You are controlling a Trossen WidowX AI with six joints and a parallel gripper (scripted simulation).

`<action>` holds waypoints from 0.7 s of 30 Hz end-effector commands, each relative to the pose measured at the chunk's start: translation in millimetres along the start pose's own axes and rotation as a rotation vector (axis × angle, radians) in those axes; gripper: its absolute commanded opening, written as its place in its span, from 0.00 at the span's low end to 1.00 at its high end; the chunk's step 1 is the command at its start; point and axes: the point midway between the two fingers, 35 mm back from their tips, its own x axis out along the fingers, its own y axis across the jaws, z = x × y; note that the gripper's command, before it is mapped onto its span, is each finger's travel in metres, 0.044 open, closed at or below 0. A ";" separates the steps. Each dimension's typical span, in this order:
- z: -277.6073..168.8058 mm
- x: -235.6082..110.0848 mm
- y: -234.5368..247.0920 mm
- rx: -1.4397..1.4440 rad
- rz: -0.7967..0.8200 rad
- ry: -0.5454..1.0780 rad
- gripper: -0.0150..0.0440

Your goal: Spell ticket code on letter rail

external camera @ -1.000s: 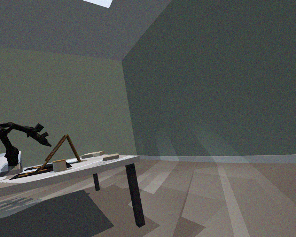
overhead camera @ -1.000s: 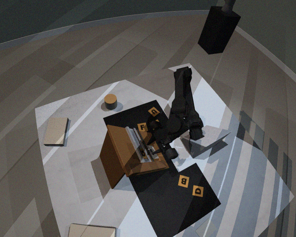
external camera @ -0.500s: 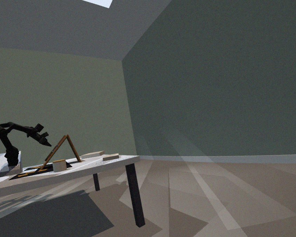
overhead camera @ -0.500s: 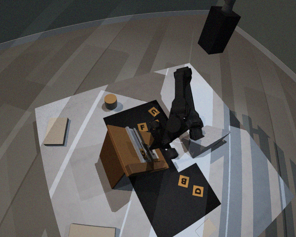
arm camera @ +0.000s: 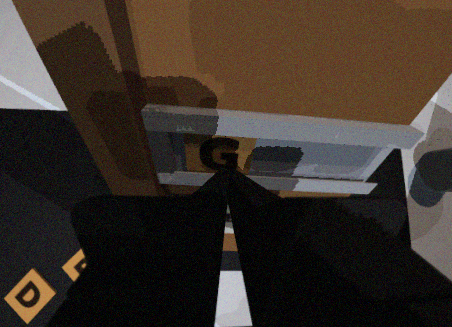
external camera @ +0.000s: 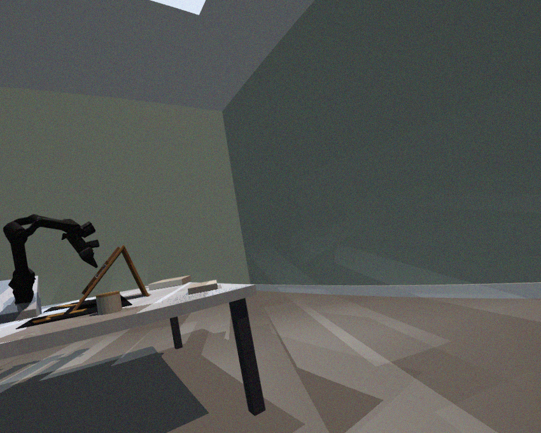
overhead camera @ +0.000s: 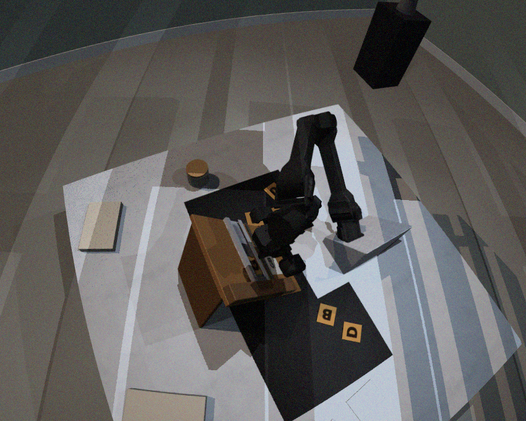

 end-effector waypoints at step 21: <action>6.9 2.9 -29.6 0.041 -0.023 0.382 0.25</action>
